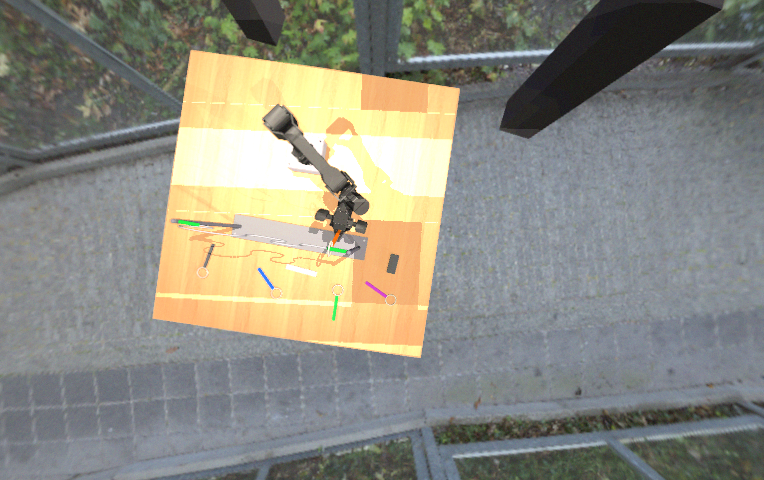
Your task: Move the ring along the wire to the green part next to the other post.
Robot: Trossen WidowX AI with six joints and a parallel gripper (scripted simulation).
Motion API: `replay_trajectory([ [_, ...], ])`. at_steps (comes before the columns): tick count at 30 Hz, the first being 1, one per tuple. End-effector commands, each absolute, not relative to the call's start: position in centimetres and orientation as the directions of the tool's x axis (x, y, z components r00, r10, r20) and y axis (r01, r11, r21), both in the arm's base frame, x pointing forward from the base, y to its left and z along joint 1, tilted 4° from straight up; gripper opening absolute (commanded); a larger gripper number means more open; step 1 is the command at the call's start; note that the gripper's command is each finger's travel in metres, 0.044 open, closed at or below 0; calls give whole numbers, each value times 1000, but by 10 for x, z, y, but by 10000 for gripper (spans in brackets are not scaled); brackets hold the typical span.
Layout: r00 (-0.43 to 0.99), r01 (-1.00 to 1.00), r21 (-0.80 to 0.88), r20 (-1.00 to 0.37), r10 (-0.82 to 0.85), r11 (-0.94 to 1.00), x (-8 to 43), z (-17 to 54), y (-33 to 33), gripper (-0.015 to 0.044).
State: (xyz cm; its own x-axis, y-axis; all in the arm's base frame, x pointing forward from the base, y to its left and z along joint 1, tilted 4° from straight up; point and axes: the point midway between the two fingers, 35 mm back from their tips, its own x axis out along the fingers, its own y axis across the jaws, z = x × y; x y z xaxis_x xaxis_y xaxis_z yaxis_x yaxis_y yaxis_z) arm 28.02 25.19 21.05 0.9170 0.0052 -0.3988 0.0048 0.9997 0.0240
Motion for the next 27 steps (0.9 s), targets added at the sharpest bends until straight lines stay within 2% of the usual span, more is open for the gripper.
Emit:
replay_trajectory([
  [1, 920, 8, 33, -392, 6, 999, 281, 214, 258, -150],
  [27, 920, 8, 33, -392, 6, 999, 281, 199, 262, -150],
])
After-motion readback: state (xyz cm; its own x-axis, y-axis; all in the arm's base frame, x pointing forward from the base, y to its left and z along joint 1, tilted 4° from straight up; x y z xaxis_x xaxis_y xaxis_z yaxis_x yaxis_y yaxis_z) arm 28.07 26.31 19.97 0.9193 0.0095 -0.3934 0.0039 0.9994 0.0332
